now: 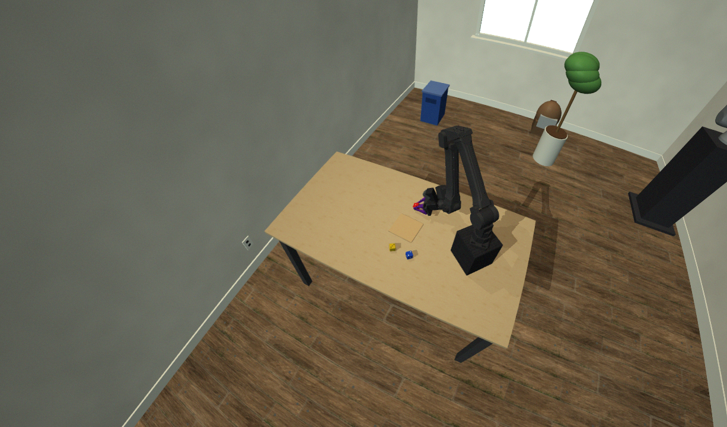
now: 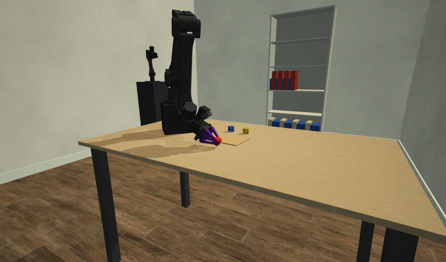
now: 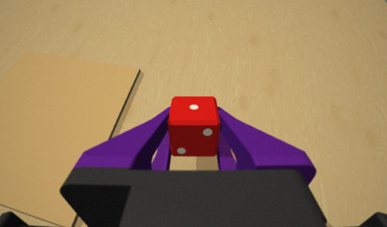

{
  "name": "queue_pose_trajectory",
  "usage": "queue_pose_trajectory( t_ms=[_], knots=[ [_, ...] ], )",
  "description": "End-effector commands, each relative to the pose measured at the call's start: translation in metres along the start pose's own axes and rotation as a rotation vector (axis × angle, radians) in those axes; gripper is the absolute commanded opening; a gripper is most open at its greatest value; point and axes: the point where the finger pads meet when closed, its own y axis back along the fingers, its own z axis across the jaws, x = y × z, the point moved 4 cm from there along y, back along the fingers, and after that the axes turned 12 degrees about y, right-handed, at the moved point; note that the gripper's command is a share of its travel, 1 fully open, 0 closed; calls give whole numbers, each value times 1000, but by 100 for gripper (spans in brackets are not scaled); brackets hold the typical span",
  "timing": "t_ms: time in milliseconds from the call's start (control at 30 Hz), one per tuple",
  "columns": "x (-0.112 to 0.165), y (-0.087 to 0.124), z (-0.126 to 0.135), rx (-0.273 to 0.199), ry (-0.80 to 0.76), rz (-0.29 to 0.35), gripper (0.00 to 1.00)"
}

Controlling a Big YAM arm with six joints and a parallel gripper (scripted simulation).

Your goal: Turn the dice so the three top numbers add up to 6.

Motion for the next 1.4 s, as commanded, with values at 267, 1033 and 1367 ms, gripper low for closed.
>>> queue_pose_trajectory(
  t_ms=[267,1033,1367],
  knots=[
    [-13,1,-5,16,26,-33,26],
    [-10,0,-3,12,21,-28,26],
    [-1,-4,-1,8,16,-22,26]
  ],
)
